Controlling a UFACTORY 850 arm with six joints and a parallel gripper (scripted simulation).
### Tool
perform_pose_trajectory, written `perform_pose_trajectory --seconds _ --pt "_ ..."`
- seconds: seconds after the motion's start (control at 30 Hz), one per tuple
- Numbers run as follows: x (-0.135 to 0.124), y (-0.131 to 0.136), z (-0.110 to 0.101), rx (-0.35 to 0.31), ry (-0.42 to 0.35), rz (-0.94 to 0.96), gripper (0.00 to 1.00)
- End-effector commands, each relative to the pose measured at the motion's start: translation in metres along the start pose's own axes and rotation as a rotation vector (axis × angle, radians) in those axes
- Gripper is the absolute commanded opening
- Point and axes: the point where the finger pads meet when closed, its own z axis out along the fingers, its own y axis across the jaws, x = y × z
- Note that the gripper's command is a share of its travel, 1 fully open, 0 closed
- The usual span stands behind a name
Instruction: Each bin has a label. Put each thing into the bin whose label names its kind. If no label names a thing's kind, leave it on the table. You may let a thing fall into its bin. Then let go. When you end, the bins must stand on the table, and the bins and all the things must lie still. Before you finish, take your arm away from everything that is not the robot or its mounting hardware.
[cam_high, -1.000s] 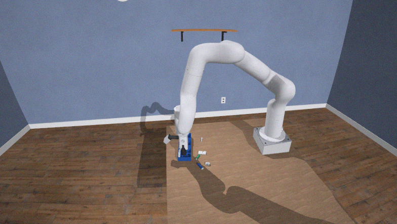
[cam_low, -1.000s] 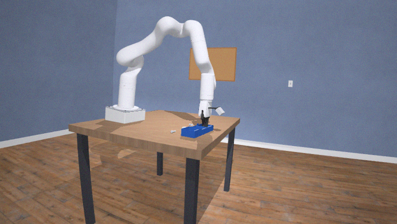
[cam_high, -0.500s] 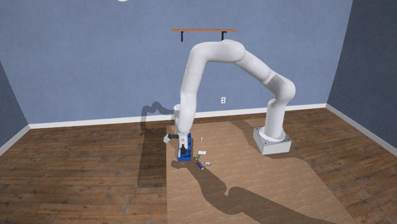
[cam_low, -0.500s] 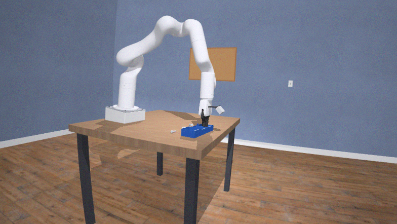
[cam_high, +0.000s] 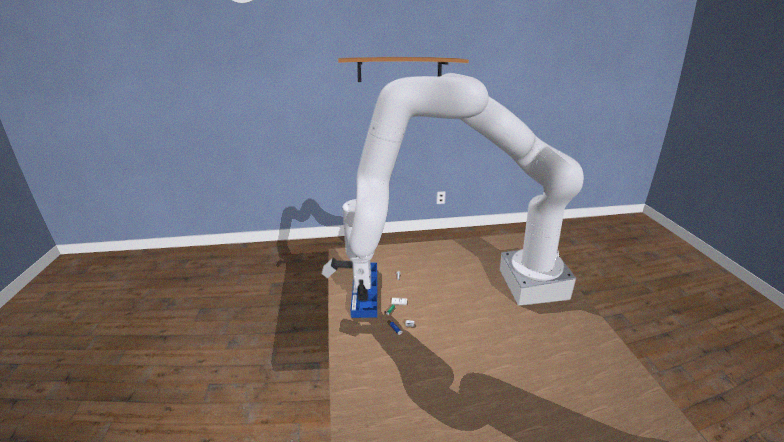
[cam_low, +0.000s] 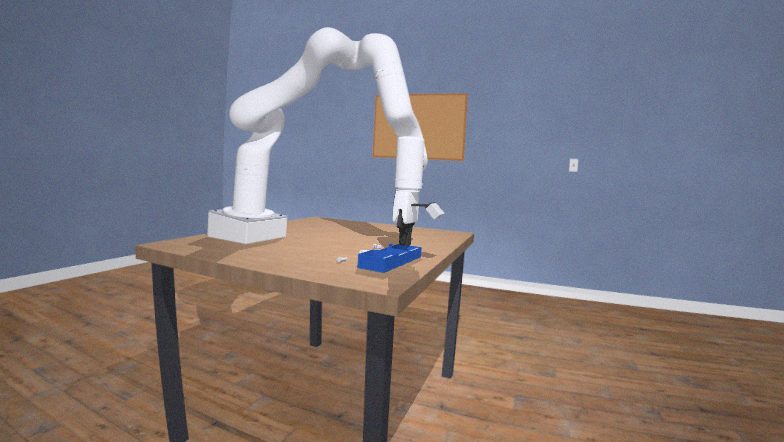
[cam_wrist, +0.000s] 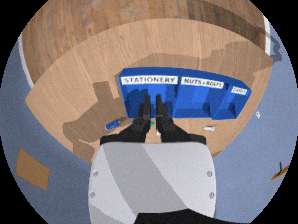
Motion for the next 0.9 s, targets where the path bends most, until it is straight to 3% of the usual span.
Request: perform_pose_trajectory --seconds 0.0,0.2,0.33,0.5,0.57,0.87 --pt "0.001 0.0 -0.004 0.0 0.002 0.0 0.07" --pt "0.001 0.0 -0.028 0.0 0.002 0.0 0.07" --pt "0.001 0.0 -0.028 0.0 0.002 0.0 0.07" --pt "0.001 0.0 -0.07 0.0 0.002 0.0 0.07" --pt "0.001 0.0 -0.07 0.0 0.002 0.0 0.07" --pt "0.001 0.0 -0.145 0.0 0.002 0.0 0.07"
